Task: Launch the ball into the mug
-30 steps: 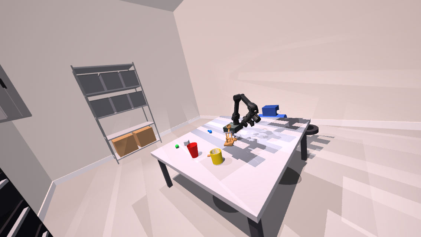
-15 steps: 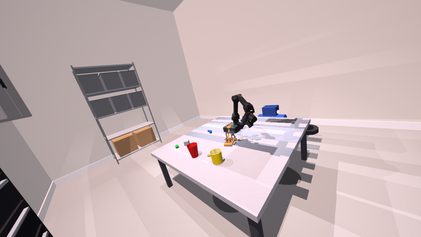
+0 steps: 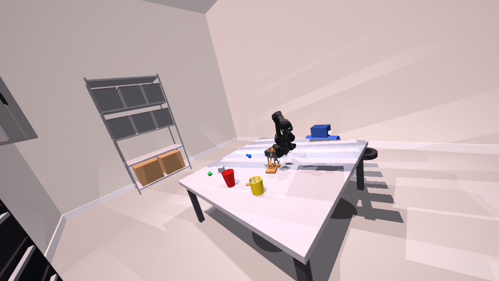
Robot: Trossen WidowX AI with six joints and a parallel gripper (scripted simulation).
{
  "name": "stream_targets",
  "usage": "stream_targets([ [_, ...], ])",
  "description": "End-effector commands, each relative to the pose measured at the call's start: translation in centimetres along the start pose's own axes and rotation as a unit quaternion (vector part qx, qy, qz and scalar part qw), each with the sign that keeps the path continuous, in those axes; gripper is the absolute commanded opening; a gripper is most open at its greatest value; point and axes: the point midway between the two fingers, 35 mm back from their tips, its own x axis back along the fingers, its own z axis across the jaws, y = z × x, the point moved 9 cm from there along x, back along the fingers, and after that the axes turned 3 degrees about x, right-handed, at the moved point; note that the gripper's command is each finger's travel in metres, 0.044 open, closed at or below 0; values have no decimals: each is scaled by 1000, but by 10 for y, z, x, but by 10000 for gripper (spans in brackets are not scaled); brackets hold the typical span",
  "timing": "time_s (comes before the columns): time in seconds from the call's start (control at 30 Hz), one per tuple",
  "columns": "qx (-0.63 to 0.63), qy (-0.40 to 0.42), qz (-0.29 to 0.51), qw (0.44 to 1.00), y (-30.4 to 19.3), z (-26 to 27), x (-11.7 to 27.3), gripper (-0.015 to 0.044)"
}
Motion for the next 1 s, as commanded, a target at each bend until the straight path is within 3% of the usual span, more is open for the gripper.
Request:
stream_targets([
  [0.0,-70,1,-43,997,-2,-25,5,440],
  [0.53,-269,-1,-169,948,-26,-107,20,440],
  [0.97,-417,-8,-283,864,-65,-179,37,440],
])
